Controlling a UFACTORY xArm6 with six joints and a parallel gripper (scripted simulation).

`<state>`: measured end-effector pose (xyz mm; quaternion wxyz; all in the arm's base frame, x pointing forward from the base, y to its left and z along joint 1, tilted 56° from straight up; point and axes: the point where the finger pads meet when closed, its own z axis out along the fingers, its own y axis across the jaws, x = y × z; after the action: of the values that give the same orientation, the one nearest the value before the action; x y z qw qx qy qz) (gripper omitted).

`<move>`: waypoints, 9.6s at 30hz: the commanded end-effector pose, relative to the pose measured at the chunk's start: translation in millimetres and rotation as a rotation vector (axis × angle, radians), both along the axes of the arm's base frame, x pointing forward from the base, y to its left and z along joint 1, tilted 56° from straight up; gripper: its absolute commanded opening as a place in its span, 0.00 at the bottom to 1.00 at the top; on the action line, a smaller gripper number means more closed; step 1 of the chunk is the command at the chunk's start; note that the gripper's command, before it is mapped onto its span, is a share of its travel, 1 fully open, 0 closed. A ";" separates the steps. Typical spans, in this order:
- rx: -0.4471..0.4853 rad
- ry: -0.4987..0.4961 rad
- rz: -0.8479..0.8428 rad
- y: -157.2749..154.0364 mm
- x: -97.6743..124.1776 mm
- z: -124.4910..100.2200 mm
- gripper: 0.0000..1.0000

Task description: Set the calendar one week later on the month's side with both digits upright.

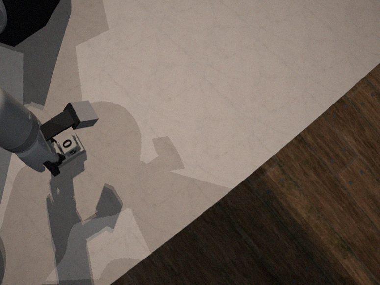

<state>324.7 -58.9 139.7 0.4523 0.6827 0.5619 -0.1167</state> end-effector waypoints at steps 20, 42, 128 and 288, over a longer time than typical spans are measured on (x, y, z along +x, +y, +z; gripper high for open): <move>0.001 -0.001 0.001 -5.6 3.4 -4.2 0.29; 0.001 -0.001 0.001 -6.7 3.9 -5.0 0.29; 0.001 -0.001 0.001 -6.7 3.9 -5.0 0.49; 0.001 -0.001 0.001 112.4 -51.9 84.8 1.00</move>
<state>272.5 52.8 224.0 0.4527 0.6825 0.5618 -0.1168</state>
